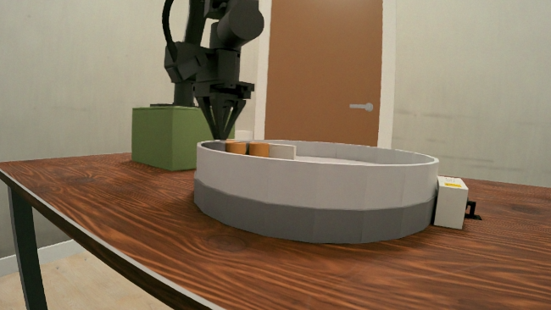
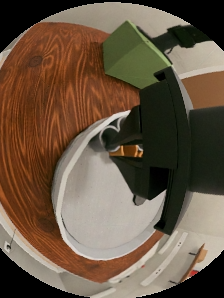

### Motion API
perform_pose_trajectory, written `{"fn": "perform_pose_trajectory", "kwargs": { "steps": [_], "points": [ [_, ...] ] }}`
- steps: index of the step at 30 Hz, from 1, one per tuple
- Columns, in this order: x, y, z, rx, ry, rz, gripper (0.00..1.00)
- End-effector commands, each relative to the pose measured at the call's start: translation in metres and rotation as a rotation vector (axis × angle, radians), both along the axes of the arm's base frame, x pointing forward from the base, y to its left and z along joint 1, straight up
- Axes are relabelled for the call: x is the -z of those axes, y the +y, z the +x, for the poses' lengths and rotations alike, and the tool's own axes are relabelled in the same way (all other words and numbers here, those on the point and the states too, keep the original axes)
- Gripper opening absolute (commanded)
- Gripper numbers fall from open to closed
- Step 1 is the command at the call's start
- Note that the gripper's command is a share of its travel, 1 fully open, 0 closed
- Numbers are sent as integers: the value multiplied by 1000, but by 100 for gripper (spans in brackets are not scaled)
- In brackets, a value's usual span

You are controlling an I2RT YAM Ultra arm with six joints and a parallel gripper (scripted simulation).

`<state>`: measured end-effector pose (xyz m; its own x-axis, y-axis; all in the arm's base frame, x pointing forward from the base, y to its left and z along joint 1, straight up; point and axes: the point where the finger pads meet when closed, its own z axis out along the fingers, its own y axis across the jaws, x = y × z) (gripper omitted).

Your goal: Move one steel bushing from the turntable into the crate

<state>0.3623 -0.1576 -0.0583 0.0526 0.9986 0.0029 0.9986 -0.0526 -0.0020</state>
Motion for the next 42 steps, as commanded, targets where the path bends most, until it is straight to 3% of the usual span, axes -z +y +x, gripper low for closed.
{"fn": "perform_pose_trajectory", "kwargs": {
  "steps": [1,28,33,35,42],
  "points": [
    [-12,-6,10,4,-27,-17,15],
    [-15,-8,12,4,-42,-23,15],
    [-8,-4,-1,5,-23,-15,15],
    [-15,-9,10,5,-52,-28,15],
    [-15,-9,8,5,-46,-25,15]
  ]
}}
